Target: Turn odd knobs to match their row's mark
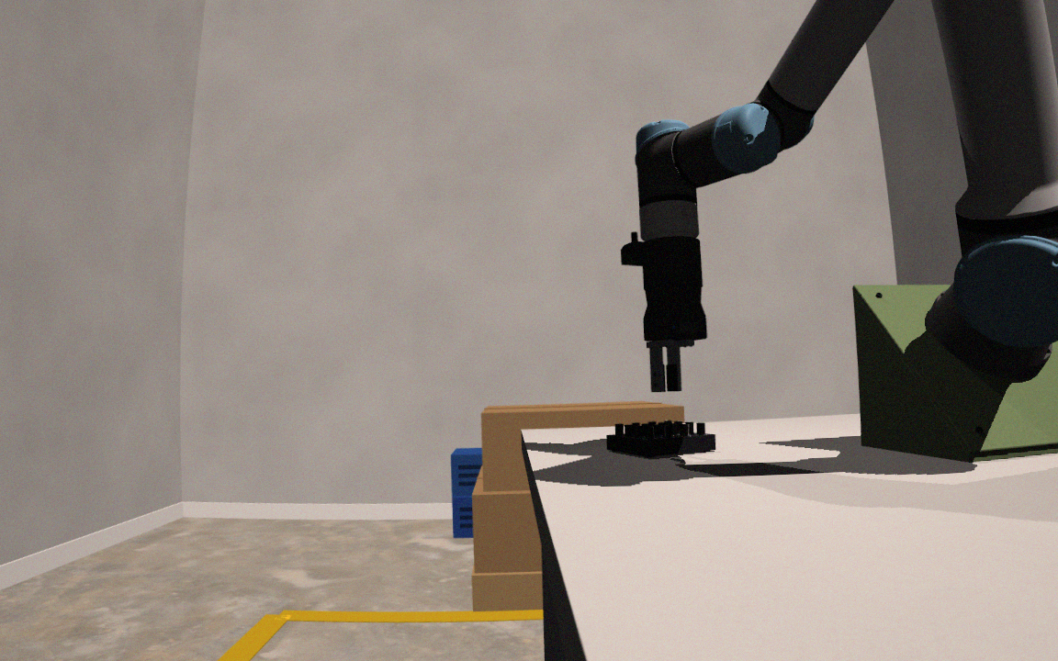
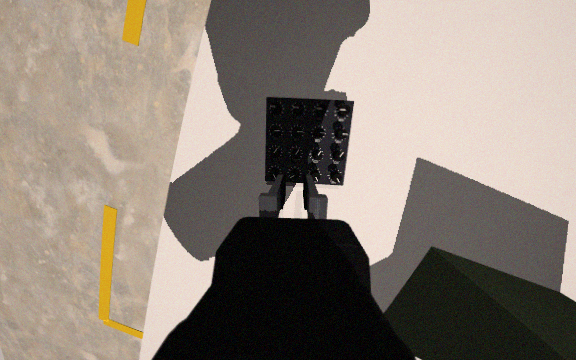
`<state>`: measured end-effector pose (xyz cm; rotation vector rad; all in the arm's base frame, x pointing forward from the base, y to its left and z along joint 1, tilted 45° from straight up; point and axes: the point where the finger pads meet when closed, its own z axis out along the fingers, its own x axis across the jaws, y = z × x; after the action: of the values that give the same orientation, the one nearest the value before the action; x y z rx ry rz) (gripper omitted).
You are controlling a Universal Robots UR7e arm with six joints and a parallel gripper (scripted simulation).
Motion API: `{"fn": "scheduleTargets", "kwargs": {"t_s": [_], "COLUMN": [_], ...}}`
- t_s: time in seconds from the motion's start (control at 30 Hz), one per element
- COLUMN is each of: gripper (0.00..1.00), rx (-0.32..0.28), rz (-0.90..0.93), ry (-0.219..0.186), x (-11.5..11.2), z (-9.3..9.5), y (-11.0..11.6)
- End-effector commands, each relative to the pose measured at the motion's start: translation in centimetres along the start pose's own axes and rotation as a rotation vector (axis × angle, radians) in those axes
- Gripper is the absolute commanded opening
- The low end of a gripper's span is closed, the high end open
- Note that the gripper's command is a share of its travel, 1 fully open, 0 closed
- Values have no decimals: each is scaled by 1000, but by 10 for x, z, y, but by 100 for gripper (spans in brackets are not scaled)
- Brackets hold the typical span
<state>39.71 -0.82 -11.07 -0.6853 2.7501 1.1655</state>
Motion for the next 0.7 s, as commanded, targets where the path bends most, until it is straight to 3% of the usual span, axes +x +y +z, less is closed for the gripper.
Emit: {"fn": "scheduleTargets", "kwargs": {"t_s": [0.0, 0.67], "gripper": [46, 46], "rx": [-2, -2], "rz": [1, 1], "ry": [0, 0], "x": [0, 0], "z": [6, 30], "y": [1, 1]}}
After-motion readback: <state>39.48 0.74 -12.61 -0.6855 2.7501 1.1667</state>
